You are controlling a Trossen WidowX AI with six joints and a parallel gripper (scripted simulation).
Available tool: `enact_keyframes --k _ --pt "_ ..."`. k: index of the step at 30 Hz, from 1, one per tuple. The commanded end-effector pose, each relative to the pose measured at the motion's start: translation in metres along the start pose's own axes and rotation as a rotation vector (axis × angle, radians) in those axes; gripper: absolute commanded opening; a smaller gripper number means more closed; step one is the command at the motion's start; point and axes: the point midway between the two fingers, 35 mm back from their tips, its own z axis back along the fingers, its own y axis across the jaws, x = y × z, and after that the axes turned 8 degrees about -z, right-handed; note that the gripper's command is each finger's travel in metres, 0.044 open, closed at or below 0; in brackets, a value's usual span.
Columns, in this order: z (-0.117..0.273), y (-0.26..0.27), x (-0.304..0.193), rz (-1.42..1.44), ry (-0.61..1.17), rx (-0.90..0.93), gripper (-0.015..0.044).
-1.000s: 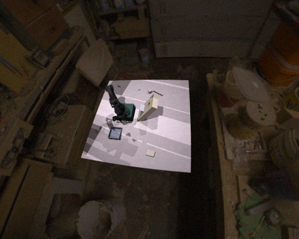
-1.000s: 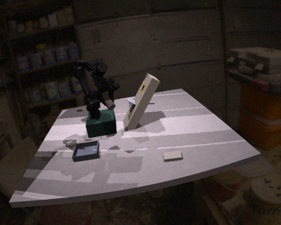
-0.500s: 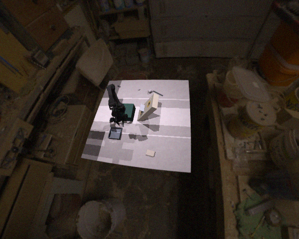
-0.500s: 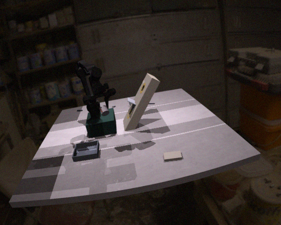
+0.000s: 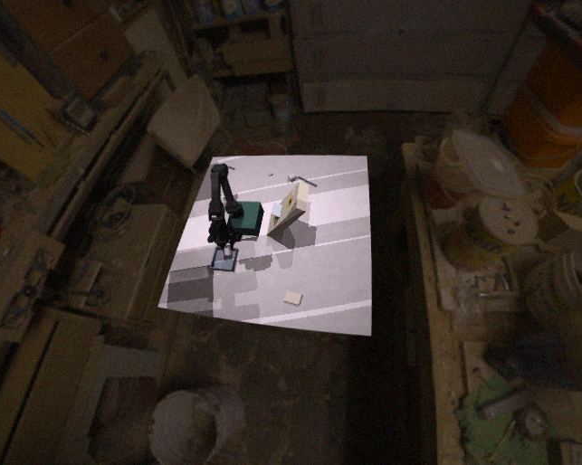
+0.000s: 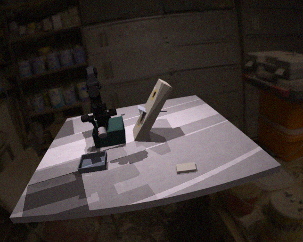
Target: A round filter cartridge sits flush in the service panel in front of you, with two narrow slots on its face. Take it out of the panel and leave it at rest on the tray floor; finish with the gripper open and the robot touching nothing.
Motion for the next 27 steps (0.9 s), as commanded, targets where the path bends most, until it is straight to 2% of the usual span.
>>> enact_keyframes --k 1,18,27 --pt "-0.012 -0.018 -0.005 -0.05 -0.005 -0.029 0.0" --pt "-0.048 -0.095 -0.041 -0.271 -0.027 -0.162 0.0" --pt "-0.065 -0.1 -0.049 -0.28 -0.028 -0.167 0.0"
